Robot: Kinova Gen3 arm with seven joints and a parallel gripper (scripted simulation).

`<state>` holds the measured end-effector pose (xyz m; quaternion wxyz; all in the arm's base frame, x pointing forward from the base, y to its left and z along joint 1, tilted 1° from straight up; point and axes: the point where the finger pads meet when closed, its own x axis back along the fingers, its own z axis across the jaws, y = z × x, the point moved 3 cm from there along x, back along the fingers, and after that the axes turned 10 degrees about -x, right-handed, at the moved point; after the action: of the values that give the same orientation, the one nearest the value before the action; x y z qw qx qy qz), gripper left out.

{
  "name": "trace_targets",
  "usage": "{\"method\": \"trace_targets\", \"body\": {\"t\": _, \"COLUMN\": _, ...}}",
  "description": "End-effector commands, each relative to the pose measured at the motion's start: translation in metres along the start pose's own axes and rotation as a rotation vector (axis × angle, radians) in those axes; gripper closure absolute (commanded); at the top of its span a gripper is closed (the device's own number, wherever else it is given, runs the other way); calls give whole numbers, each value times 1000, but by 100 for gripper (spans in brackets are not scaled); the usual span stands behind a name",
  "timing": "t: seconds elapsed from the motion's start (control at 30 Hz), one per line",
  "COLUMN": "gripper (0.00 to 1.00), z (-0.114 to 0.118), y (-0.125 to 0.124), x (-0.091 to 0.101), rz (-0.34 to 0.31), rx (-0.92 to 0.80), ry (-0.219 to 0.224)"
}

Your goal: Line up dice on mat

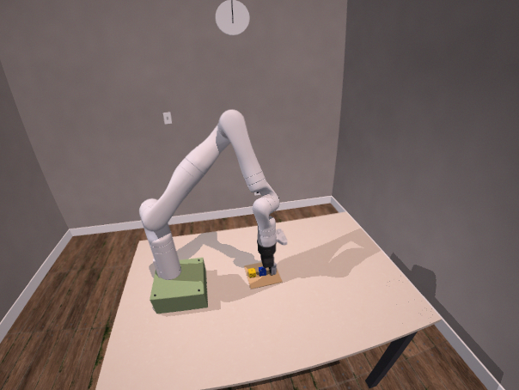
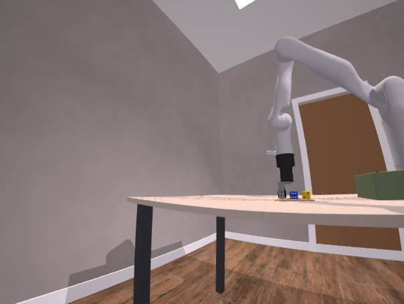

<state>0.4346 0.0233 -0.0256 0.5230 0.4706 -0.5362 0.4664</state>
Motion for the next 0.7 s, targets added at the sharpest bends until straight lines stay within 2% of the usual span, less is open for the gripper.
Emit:
{"method": "trace_targets", "body": {"t": 0.0, "gripper": 43, "z": 0, "y": -1, "x": 1, "rz": 2, "rx": 0, "ry": -1}}
{"method": "trace_targets", "body": {"t": 0.67, "gripper": 43, "z": 0, "y": -1, "x": -2, "rz": 2, "rx": 0, "ry": -1}}
